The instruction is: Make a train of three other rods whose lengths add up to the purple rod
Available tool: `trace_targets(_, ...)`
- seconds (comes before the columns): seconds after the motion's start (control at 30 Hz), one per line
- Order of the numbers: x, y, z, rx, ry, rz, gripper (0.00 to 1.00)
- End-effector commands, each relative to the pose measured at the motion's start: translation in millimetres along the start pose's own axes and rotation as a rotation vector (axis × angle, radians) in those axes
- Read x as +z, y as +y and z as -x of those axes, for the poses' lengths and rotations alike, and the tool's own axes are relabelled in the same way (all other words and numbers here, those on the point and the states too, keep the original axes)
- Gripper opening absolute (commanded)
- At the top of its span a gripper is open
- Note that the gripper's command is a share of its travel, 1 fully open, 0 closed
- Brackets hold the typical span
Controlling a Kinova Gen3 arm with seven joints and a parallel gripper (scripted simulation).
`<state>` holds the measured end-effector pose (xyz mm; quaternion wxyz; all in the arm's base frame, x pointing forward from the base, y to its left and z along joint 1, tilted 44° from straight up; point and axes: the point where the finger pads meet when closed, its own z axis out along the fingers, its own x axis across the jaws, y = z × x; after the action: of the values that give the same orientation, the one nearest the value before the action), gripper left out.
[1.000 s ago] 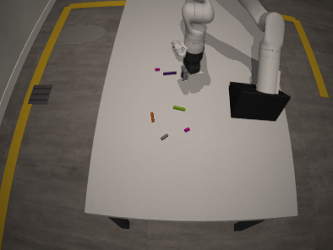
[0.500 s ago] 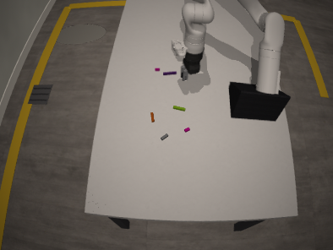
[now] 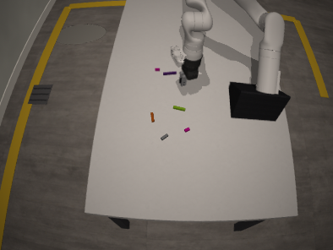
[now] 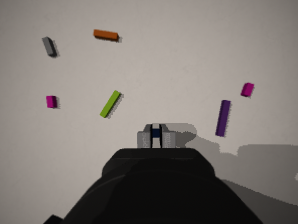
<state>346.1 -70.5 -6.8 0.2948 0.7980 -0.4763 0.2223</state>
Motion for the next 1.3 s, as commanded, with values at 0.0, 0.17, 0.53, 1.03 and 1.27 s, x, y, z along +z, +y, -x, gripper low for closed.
trace_targets(0.0, 14.8, 4.7, 2.3, -0.005, -0.002, 0.015, 0.24)
trace_targets(0.17, 34.2, 5.0, 2.4, -0.005, -0.002, 0.015, 0.24)
trace_targets(0.53, 48.6, 5.3, 2.5, -0.005, -0.002, 0.015, 0.24)
trace_targets(1.03, 48.7, 5.3, 2.5, -0.005, -0.002, 0.015, 0.24)
trace_targets(1.27, 48.7, 5.3, 2.5, -0.005, -0.002, 0.015, 0.24)
